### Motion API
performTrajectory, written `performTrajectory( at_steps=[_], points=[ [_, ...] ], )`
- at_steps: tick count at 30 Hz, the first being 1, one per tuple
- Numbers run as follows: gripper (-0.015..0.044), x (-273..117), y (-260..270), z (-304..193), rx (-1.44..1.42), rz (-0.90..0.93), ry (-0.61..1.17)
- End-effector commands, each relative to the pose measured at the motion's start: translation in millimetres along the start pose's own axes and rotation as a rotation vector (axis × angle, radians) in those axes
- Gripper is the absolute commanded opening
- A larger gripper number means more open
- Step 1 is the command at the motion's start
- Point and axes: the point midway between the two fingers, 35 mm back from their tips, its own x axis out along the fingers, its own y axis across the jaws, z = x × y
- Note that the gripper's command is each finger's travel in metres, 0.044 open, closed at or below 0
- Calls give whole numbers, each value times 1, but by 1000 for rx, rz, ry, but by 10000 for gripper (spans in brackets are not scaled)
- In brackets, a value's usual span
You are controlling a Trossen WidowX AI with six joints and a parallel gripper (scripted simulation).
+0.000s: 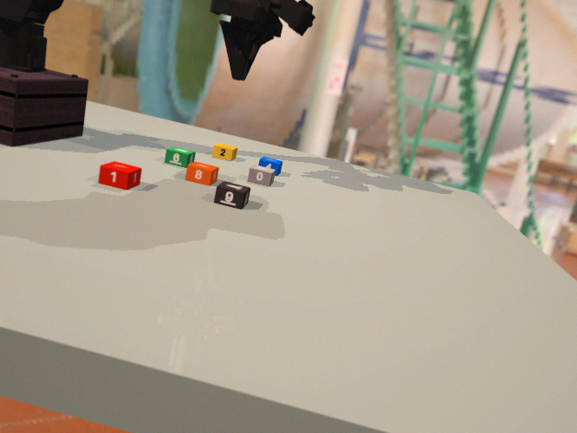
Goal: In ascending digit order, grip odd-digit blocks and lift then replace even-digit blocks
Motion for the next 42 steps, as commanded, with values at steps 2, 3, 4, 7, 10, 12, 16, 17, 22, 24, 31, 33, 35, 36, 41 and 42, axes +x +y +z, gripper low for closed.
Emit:
performTrajectory(
  at_steps=[2,3,4,7,10,12,16,17,22,24,31,33,35,36,41,42],
  points=[
    [120,3,-33,-42,-6,1,-7],
    [120,5,-36,-47,-6,0,-7],
    [120,5,-37,-48,-6,0,-7],
    [146,8,-37,-48,-6,0,-7],
    [225,47,-37,-45,-6,0,-7],
    [278,76,-37,-47,-6,0,-6],
    [383,86,-37,-48,-6,0,-6],
    [400,86,-37,-48,-6,0,-6],
    [400,90,-37,-48,-6,0,-6],
    [400,93,-37,-48,-6,0,-6],
    [400,105,-37,-48,-6,0,-6],
    [400,108,-37,-48,-6,0,-6],
    [400,111,-37,-48,-6,0,-6],
    [400,113,-37,-48,-6,0,-6],
    [400,120,-37,-48,-6,0,-6],
    [400,122,-37,-48,-6,0,-6]
  ],
)
